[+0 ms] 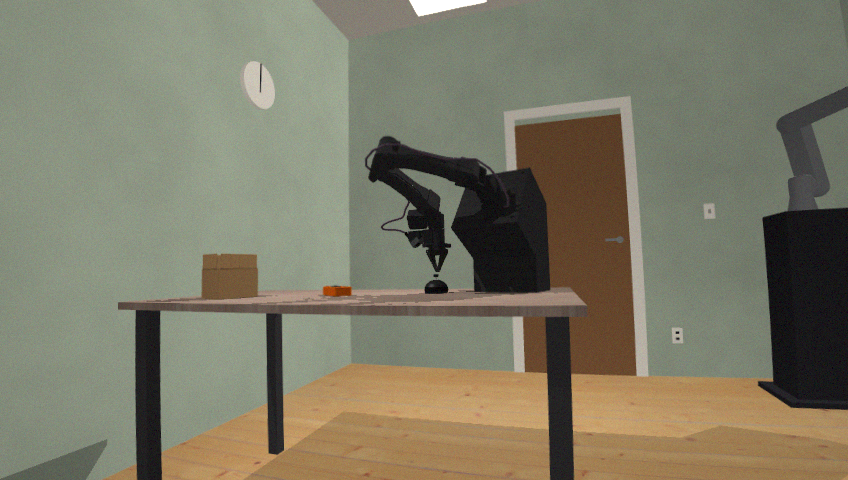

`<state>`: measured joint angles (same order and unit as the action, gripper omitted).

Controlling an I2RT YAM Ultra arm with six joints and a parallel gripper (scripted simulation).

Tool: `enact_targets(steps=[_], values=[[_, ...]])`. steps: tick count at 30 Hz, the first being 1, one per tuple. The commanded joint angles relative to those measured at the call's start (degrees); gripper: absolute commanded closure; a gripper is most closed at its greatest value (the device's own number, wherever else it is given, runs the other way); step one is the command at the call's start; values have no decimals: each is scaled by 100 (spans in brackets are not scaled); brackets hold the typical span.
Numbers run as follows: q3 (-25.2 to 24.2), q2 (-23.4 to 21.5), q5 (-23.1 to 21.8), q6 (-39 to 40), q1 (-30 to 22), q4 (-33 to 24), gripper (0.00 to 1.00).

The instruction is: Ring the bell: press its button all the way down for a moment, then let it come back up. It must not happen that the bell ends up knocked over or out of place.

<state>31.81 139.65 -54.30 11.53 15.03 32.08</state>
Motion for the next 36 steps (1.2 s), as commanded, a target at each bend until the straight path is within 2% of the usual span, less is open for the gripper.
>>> enact_targets(steps=[1, 21, 29, 36], values=[[-115, 36, 67, 27, 78, 120, 100], [-65, 1, 67, 27, 80, 111, 100], [161, -205, 68, 42, 81, -169, 100], [71, -199, 67, 41, 78, -194, 100]])
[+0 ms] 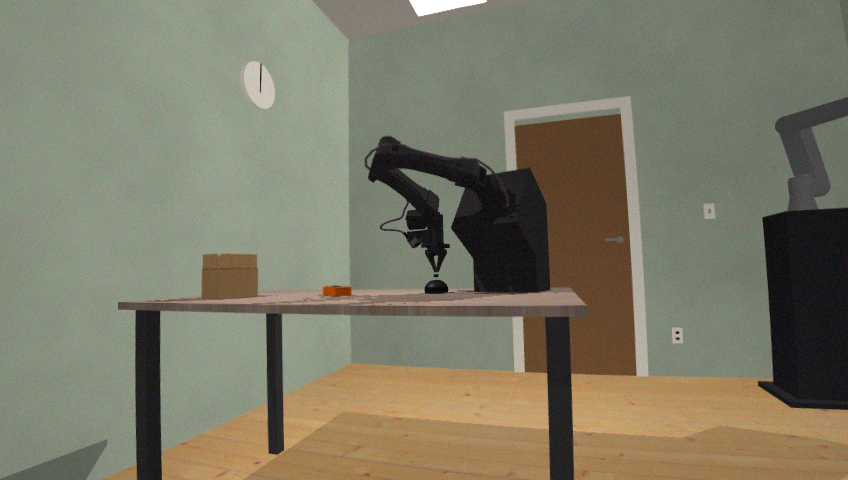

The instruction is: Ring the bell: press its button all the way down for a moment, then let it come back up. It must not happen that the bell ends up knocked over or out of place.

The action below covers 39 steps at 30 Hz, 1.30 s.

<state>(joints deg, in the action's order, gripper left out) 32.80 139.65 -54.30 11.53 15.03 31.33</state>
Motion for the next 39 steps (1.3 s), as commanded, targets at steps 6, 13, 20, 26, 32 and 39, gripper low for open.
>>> enact_targets(steps=[6, 13, 20, 26, 32, 39], values=[[-28, -200, 67, 40, 78, -122, 100], [-28, -200, 67, 39, 78, -123, 100], [-28, -200, 67, 39, 78, -123, 100], [-28, -200, 67, 39, 78, -123, 100], [-28, -200, 67, 39, 78, -123, 100], [36, -153, 80, 153, -75, 134, 100]])
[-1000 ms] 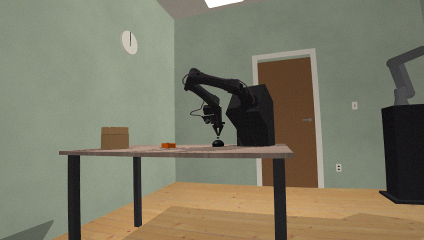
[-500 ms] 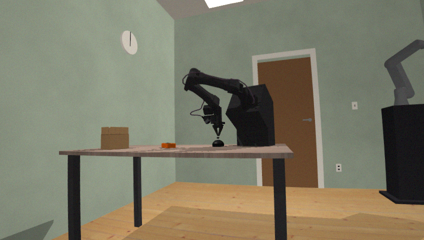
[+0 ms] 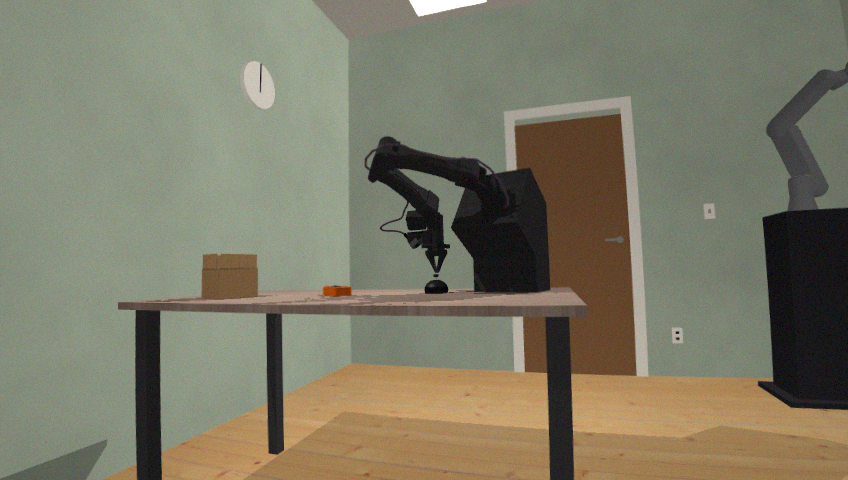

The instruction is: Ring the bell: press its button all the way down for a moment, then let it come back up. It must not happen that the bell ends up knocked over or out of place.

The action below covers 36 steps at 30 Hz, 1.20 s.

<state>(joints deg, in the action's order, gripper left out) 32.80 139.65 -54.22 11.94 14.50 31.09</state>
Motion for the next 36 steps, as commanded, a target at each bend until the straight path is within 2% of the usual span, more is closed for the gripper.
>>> enact_targets(steps=[1, 8, 36], values=[[61, 8, 79, 148, -46, 202, 100], [120, 180, 112, 326, -111, 432, 100], [116, 186, 116, 332, -109, 455, 100]])
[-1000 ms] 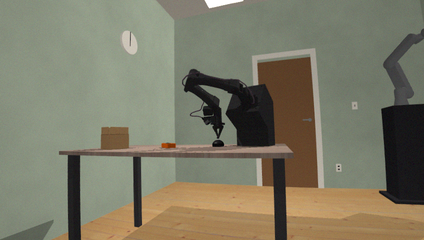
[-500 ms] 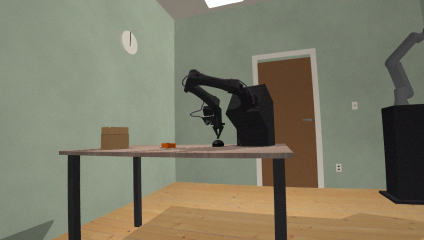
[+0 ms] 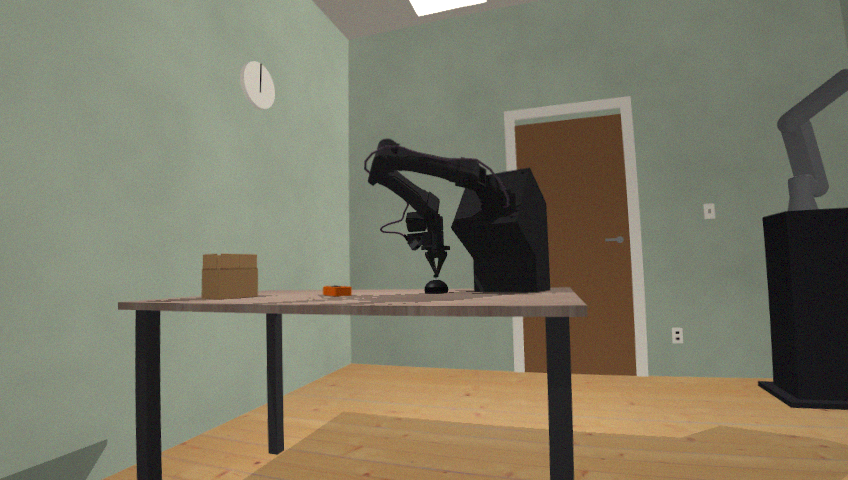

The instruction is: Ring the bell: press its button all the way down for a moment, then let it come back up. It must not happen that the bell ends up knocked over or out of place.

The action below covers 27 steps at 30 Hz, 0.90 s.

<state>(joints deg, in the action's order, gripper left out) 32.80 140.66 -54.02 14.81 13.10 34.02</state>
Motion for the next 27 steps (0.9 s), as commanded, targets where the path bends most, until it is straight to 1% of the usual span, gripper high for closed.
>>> enact_targets(steps=[1, 10, 15, 27], values=[[116, 86, 96, 46, 31, 162, 100], [117, 88, 97, 56, 23, 166, 100], [135, 166, 118, 180, -105, 323, 100], [133, 171, 123, 189, -54, 338, 100]])
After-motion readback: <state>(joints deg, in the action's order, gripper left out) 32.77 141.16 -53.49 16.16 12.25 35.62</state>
